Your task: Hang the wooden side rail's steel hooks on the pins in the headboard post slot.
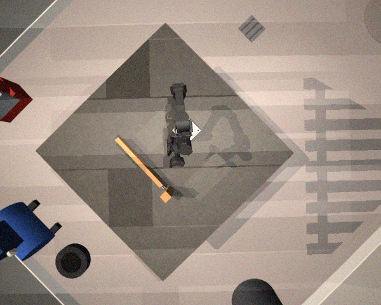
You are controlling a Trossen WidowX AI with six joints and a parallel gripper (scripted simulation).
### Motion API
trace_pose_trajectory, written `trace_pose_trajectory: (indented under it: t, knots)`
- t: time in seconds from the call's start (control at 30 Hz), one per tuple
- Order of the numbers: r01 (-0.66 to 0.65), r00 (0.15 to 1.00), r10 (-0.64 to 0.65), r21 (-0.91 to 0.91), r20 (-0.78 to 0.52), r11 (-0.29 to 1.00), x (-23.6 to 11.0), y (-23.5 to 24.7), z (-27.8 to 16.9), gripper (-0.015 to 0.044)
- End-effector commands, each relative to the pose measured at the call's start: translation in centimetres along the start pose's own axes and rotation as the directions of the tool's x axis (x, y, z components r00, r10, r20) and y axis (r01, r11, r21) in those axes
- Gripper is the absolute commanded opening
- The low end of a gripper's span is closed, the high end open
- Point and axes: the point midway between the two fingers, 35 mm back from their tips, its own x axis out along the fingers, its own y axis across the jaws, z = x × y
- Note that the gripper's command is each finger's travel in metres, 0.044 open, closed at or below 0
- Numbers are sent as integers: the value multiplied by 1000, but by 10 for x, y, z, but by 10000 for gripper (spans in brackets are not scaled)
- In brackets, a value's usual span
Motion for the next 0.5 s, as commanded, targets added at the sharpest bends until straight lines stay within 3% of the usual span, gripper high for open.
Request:
trace_pose_trajectory:
  t: [0.0,0.23,0.47]
  knots:
    - [1,1000,-1,12,1,1000,2,-1,1,426]
    - [39,997,-68,451,48,892,60,-19,30,440]
    - [27,984,-159,816,80,577,118,-19,50,440]
